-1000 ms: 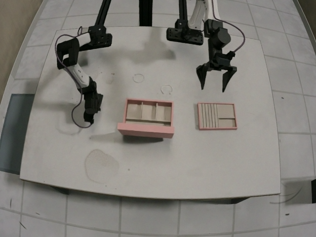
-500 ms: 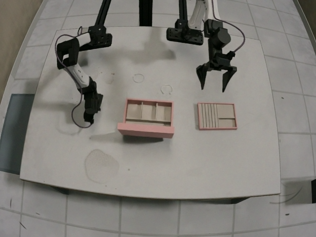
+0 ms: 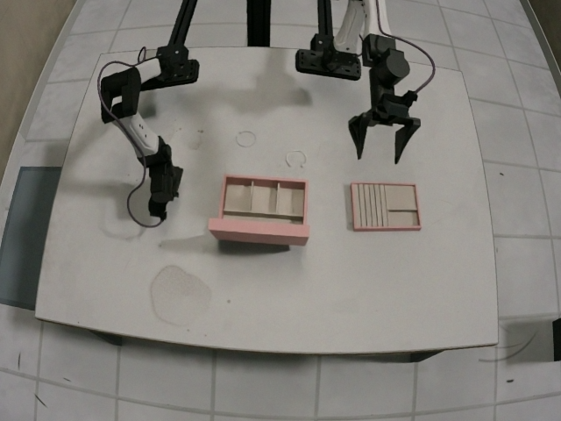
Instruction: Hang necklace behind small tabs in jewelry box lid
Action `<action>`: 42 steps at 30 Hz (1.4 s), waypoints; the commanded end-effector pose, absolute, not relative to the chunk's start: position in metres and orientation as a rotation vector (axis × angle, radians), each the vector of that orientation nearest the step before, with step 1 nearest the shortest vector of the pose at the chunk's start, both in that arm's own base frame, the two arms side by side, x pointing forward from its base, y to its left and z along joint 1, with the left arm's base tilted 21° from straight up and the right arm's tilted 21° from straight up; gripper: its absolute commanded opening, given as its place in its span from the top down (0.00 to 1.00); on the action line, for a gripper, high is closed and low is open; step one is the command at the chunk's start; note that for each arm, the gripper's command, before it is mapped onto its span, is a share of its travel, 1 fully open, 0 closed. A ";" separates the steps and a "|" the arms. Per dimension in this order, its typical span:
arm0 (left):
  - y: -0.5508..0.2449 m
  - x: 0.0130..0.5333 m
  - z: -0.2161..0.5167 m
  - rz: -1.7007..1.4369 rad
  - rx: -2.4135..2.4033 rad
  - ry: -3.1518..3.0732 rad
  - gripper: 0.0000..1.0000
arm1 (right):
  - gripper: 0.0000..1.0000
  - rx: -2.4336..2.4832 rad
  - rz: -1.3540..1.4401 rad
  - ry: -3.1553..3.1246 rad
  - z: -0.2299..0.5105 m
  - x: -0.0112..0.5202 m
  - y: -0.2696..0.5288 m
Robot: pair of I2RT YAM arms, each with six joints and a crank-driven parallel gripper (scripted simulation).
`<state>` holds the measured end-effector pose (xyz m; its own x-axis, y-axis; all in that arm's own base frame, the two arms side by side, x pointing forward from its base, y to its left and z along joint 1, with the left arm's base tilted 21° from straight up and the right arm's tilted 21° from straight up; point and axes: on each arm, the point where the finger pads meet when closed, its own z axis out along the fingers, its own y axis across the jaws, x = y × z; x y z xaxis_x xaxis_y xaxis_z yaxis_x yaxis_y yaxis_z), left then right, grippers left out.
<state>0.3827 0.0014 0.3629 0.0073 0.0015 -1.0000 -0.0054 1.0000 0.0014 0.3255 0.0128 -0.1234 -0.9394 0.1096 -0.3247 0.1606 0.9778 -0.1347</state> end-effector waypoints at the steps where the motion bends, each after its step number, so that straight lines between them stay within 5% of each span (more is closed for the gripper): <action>1: -0.003 0.378 0.382 -0.002 0.019 1.498 0.00 | 1.00 0.170 -0.212 2.786 -0.112 0.329 0.020; 42: -0.003 0.378 0.382 -0.002 0.019 1.498 0.00 | 1.00 0.208 -0.233 2.772 -0.064 0.314 0.023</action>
